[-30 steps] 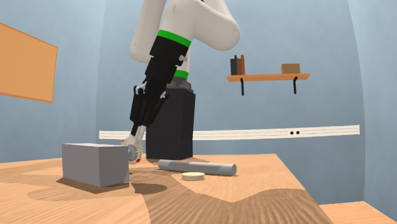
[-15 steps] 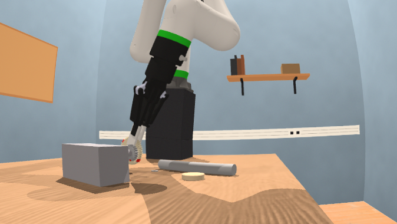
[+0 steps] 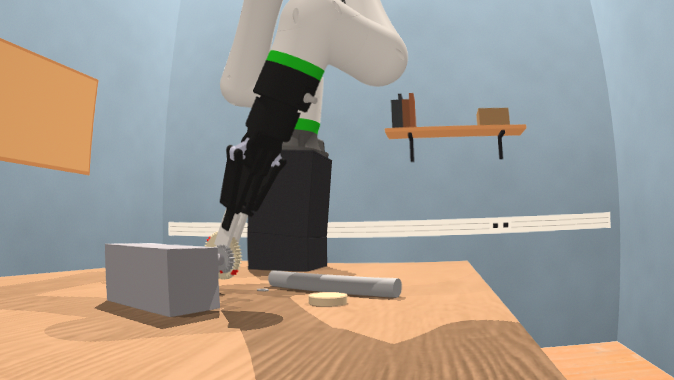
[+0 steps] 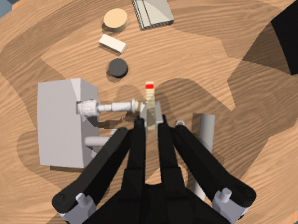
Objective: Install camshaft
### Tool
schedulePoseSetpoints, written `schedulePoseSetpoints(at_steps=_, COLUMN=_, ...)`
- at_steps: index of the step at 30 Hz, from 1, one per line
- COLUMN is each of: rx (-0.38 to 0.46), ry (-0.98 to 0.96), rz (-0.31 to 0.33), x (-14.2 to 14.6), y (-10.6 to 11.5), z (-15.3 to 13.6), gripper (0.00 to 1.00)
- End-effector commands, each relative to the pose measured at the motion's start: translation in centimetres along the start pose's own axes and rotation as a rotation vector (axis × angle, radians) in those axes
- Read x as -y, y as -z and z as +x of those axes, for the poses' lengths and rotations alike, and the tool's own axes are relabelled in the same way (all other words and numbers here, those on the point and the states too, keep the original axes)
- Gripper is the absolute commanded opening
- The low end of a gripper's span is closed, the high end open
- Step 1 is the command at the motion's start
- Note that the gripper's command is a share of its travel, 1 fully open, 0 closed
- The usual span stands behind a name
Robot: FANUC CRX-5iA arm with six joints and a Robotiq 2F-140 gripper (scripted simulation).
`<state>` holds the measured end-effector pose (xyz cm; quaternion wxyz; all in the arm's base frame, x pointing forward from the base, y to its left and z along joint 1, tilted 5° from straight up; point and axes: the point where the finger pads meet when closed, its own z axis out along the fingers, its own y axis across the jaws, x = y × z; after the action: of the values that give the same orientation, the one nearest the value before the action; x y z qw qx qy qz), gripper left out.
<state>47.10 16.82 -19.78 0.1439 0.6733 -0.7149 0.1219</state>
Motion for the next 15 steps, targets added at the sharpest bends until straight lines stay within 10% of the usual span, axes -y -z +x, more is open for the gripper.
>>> schedulePoseSetpoints(at_steps=1, rx=0.001, ry=0.0, rz=0.001, x=0.1, y=0.08, z=-0.01, gripper=0.14)
schedulePoseSetpoints(at_steps=15, rx=0.001, ry=0.0, rz=0.001, x=0.8, y=0.09, z=-0.01, gripper=0.14)
